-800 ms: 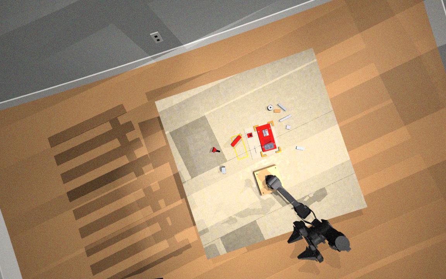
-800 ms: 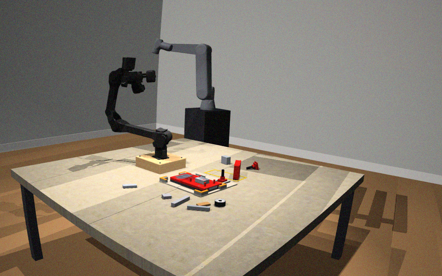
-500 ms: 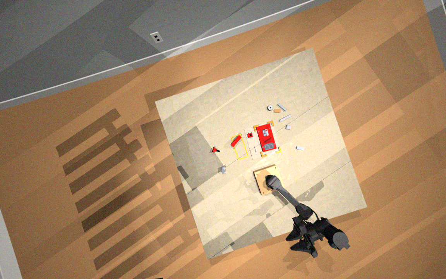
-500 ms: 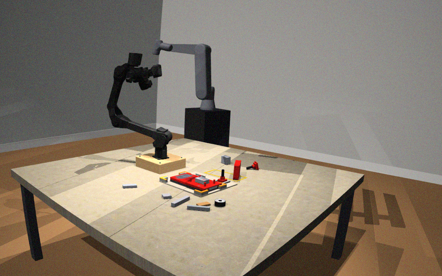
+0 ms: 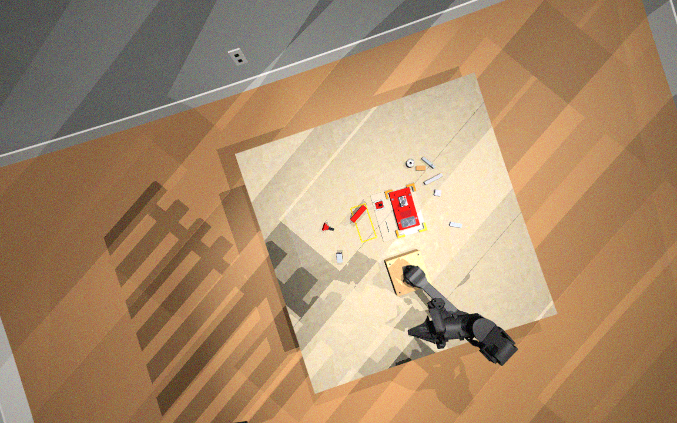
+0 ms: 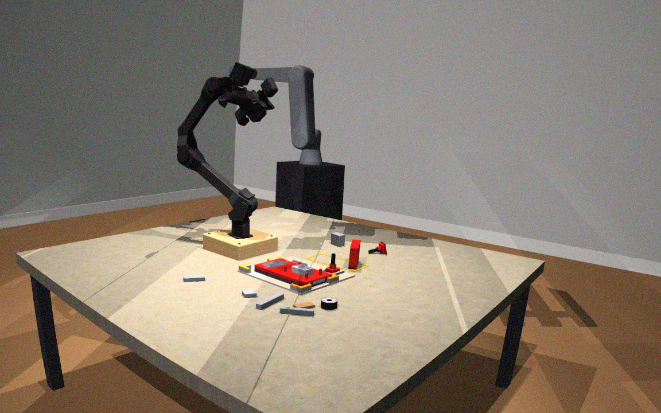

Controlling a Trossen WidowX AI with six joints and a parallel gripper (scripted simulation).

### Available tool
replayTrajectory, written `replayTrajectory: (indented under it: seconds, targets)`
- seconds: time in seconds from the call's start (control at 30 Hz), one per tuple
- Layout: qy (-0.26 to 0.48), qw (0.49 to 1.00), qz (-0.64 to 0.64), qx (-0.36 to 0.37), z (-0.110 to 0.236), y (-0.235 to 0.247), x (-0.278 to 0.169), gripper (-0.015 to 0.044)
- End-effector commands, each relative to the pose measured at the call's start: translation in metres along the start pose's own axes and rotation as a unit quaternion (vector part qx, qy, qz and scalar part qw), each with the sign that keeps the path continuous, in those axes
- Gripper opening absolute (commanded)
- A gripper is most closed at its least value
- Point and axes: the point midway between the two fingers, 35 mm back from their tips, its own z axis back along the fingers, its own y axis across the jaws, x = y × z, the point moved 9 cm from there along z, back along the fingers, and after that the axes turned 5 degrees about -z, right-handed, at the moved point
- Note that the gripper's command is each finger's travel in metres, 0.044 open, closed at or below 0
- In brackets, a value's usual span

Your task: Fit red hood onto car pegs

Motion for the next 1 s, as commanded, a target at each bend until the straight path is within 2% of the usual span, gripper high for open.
replayTrajectory:
  seconds: [0.0, 0.17, 0.33, 0.53, 0.73, 0.97]
  targets:
    - [-0.033, 0.997, 0.074, -0.002, -0.011, 0.024, 0.011, 0.0000]
    - [-0.081, 0.979, 0.188, -0.022, -0.030, 0.057, 0.032, 0.0000]
    - [-0.113, 0.958, 0.253, -0.077, -0.058, 0.087, 0.065, 0.0000]
    - [-0.131, 0.933, 0.315, -0.110, -0.073, 0.102, 0.084, 0.0000]
    - [-0.151, 0.866, 0.443, -0.175, -0.094, 0.126, 0.116, 0.0000]
    - [-0.147, 0.762, 0.573, -0.263, -0.119, 0.151, 0.159, 0.0000]
